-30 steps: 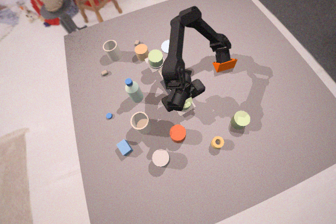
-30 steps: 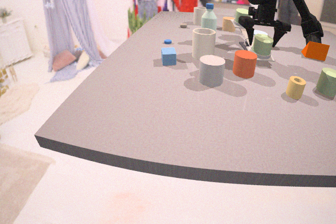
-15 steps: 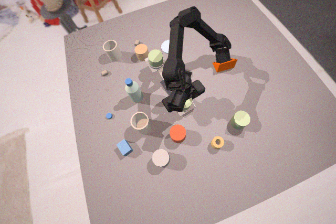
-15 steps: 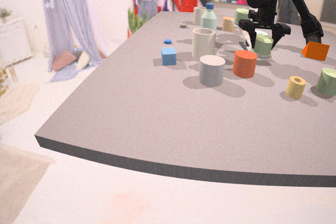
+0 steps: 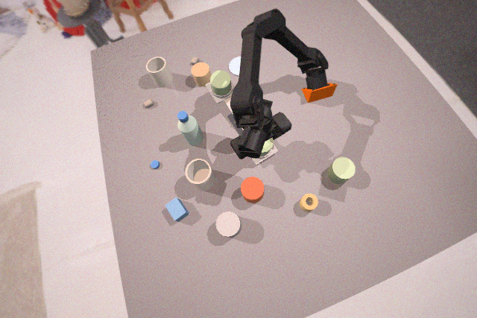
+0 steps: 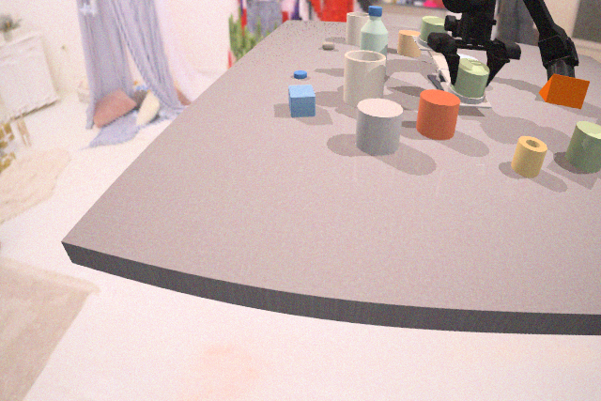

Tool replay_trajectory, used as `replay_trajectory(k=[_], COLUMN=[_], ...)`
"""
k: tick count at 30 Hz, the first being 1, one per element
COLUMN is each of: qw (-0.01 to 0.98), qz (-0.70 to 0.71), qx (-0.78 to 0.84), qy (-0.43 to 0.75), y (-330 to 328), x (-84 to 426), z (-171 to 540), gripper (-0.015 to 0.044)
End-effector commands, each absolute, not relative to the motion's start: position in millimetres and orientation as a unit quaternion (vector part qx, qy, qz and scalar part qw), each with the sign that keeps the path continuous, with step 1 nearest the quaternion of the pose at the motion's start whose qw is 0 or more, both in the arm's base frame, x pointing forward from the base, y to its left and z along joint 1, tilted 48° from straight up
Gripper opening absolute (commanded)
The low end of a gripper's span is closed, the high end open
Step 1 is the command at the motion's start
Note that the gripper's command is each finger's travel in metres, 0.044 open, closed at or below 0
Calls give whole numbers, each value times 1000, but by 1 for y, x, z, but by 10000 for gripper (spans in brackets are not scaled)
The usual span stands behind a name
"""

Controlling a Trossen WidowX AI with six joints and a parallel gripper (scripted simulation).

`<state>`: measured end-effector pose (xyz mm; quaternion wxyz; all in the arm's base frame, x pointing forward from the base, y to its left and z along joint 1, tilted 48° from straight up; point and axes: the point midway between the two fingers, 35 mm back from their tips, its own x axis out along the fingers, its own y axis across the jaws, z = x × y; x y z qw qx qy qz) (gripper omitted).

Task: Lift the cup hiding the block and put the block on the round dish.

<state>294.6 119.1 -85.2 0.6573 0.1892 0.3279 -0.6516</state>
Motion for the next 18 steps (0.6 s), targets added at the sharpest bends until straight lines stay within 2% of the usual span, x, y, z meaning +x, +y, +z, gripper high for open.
replay_trajectory(k=[1,18], qw=[661,663], qz=[-647,-641], qx=[196,201], qy=[327,329], y=[127,144], x=[298,302], z=[-80,-66], gripper=[0,0])
